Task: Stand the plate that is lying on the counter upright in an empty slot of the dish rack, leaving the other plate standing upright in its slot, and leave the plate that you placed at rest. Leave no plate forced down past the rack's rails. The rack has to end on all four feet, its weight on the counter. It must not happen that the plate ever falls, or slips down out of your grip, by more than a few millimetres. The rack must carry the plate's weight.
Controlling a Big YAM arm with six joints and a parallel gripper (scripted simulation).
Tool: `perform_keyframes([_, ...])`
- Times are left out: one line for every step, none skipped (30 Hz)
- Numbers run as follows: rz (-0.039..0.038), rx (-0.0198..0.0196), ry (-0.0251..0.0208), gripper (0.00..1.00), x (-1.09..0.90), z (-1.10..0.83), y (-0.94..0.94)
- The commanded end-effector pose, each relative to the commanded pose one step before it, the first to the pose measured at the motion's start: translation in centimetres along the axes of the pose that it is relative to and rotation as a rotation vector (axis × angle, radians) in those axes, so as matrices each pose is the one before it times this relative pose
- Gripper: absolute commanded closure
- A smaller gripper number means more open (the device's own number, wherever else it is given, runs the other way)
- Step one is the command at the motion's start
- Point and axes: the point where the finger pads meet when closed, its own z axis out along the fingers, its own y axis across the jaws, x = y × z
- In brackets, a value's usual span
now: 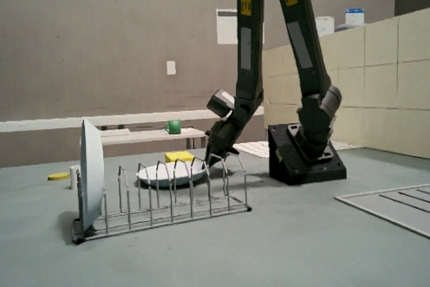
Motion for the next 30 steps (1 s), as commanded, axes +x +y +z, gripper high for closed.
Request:
perform_keyframes([-0.03925, -0.00259, -0.01682, 1.00, -1.140, -0.327, 1.898])
perform_keyframes([-0.00008, 0.00602, -0.00037, 1.00, -0.029, -0.075, 0.112])
perform_keyframes([0.00000, 0.00000, 0.00000, 1.00, 0.000, 0.000, 0.000])
perform_keyframes([0.00000, 0.00000, 0.00000, 1.00, 0.000, 0.000, 0.000])
perform_keyframes([-0.00134, 0.00776, 0.00070, 1.00, 0.019, -0.043, 0.102])
perform_keyframes([0.00070, 0.00553, -0.00086, 1.00, -0.046, -0.118, 0.130])
perform_keyframes([0.00035, 0.00615, -0.00050, 1.00, -0.028, -0.116, 0.130])
perform_keyframes([-0.00170, 0.00936, 0.00088, 1.00, 0.026, -0.038, 0.115])
perform_keyframes([-0.00248, 0.01088, 0.00132, 1.00, 0.042, -0.009, 0.114])
perform_keyframes([-0.00095, 0.00927, 0.00023, 1.00, -0.003, -0.069, 0.133])
perform_keyframes([-0.00070, 0.00915, 0.00013, 1.00, -0.004, -0.088, 0.140])
perform_keyframes([-0.00074, 0.00935, 0.00026, 1.00, 0.005, -0.097, 0.143])
perform_keyframes([-0.00078, 0.00954, 0.00039, 1.00, 0.015, -0.107, 0.146])
perform_keyframes([-0.00238, 0.01270, 0.00111, 1.00, 0.037, -0.028, 0.144])
perform_keyframes([-0.00248, 0.01292, 0.00125, 1.00, 0.049, -0.036, 0.147])
perform_keyframes([-0.00256, 0.01309, 0.00138, 1.00, 0.061, -0.046, 0.150])
perform_keyframes([-0.00263, 0.01324, 0.00152, 1.00, 0.073, -0.056, 0.152])
perform_keyframes([-0.00326, 0.01446, 0.00184, 1.00, 0.089, -0.033, 0.154])
perform_keyframes([-0.00231, 0.01429, 0.00103, 1.00, 0.043, -0.051, 0.168])
perform_keyframes([0.00000, 0.00000, 0.00000, 1.00, 0.000, 0.000, 0.000])
perform_keyframes([0.00000, 0.00000, 0.00000, 1.00, 0.000, 0.000, 0.000])
perform_keyframes([0.00588, 0.00541, -0.00379, 1.00, -0.213, -0.333, 0.200])
perform_keyframes([-0.00397, 0.01604, 0.00219, 1.00, 0.117, -0.023, 0.164])
perform_keyframes([-0.00337, 0.01575, 0.00179, 1.00, 0.097, -0.043, 0.171])
perform_keyframes([-0.00033, 0.01342, -0.00010, 1.00, -0.016, -0.126, 0.188])
perform_keyframes([-0.00040, 0.01339, 0.00006, 1.00, -0.003, -0.137, 0.185])
perform_keyframes([-0.00046, 0.01332, 0.00021, 1.00, 0.009, -0.147, 0.182])
perform_keyframes([-0.00036, 0.01383, 0.00009, 1.00, -0.002, -0.140, 0.188])
perform_keyframes([-0.00030, 0.01418, 0.00002, 1.00, -0.008, -0.136, 0.191])
perform_keyframes([-0.00038, 0.01401, 0.00016, 1.00, 0.004, -0.145, 0.187])
